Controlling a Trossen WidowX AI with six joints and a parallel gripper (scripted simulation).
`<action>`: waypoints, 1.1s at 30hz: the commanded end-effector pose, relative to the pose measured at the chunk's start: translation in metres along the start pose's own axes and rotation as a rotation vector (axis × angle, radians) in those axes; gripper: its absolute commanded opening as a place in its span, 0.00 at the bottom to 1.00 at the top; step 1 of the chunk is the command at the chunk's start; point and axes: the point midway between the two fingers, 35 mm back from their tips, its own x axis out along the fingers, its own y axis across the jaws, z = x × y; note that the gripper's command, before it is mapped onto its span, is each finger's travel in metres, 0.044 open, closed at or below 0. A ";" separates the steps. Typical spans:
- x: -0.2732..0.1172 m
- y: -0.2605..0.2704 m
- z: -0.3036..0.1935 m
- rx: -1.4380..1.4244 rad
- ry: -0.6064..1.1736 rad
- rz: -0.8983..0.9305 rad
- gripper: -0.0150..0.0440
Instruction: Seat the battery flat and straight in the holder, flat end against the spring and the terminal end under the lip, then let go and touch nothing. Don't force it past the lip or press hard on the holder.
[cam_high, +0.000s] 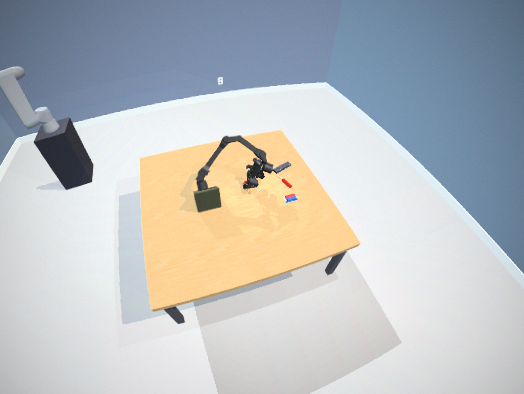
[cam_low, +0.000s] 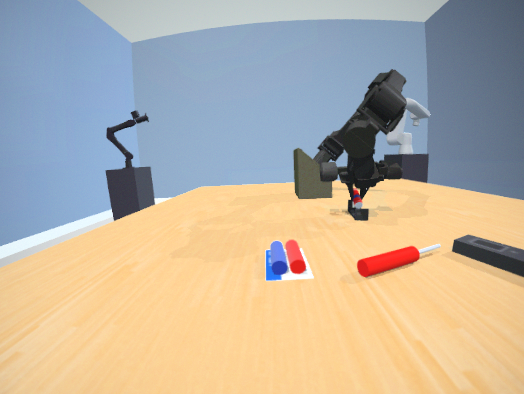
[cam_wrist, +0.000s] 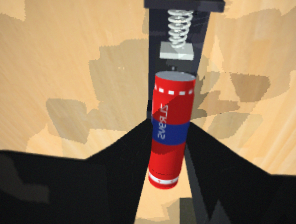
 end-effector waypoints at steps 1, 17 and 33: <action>0.001 0.000 0.003 -0.008 0.022 -0.006 0.36; 0.005 0.000 0.007 -0.007 0.108 -0.004 0.36; 0.007 0.000 0.011 -0.008 0.153 -0.003 0.36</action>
